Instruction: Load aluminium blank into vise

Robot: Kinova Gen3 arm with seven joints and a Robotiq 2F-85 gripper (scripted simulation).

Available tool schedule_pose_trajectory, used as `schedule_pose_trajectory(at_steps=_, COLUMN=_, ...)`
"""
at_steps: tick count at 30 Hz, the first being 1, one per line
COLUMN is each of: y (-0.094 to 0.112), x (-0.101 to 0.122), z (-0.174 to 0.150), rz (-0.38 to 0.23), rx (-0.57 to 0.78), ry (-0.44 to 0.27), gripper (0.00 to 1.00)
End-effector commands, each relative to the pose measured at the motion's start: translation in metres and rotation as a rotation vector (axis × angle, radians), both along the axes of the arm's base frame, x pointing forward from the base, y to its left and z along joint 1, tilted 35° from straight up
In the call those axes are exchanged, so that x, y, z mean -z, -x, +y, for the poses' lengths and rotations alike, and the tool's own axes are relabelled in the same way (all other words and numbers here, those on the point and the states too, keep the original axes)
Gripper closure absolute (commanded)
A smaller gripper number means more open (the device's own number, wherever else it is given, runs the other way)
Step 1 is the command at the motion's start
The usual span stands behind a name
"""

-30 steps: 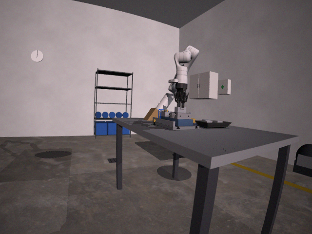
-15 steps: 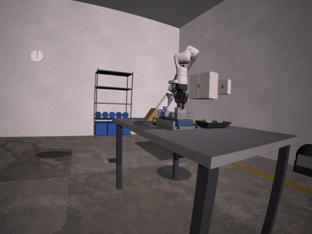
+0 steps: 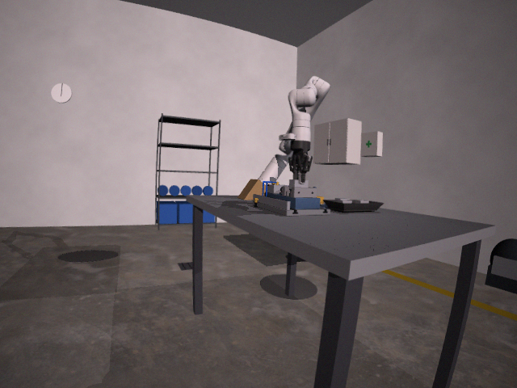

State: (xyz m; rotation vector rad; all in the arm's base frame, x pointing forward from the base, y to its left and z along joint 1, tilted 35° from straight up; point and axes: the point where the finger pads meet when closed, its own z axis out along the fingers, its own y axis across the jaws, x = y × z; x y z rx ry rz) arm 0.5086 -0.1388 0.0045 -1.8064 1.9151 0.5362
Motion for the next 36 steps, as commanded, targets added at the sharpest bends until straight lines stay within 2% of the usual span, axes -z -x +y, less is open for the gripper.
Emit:
schedule_pose_trajectory(at_steps=1, y=-0.0002, x=0.0002, z=-0.0002, rz=-0.001, rx=0.001, ry=0.001, gripper=1.00)
schedule_pose_trajectory(at_steps=36, y=-0.0004, x=0.0033, z=0.0019, rz=-0.001, rx=0.001, ry=0.001, gripper=1.00)
